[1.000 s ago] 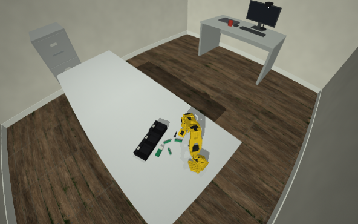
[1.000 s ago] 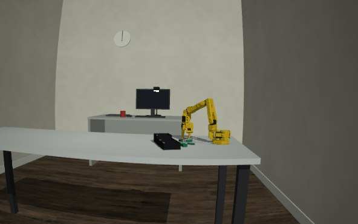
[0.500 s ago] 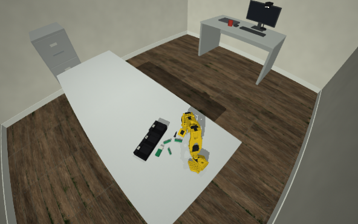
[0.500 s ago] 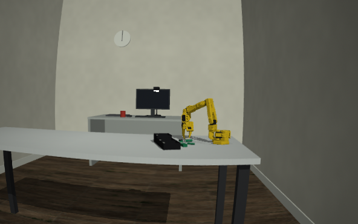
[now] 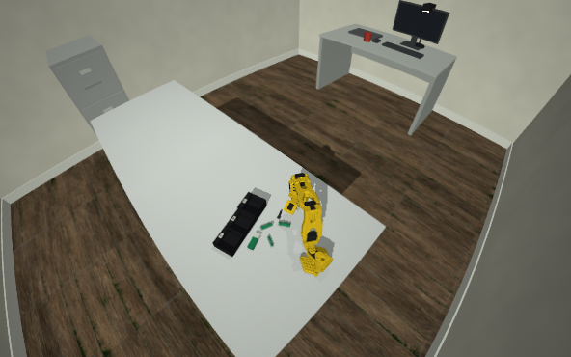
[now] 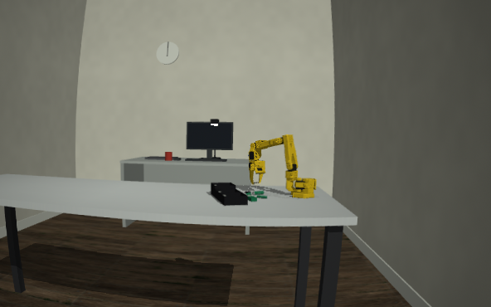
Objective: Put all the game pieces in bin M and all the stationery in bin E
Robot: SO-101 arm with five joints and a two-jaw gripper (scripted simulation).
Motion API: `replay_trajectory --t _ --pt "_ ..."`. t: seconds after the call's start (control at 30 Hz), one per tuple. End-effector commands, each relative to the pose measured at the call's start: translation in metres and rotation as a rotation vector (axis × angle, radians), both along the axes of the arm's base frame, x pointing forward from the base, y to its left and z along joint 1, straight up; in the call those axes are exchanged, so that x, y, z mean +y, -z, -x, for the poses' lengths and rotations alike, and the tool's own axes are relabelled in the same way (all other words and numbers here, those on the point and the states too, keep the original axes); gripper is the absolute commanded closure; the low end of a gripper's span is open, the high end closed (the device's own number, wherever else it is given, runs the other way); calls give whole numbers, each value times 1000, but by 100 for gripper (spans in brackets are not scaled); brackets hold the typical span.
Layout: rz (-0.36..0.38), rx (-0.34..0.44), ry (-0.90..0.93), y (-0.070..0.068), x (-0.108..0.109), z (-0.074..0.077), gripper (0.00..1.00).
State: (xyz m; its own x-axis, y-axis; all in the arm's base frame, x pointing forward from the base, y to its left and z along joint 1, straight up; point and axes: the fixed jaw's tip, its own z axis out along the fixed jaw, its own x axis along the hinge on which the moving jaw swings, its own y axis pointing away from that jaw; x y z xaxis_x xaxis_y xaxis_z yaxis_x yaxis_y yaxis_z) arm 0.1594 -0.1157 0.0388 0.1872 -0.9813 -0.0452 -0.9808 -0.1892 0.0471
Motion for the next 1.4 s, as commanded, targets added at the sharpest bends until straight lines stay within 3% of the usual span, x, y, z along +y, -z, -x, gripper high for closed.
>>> replay_trajectory --t 0.0,0.43,0.9,1.37 --pt "44 -67 -2 -16 -4 -8 100" --pt "45 -67 73 -17 7 -14 100" --pt "47 -67 337 -24 48 -31 100" --pt "48 -68 379 -25 55 -34 100"
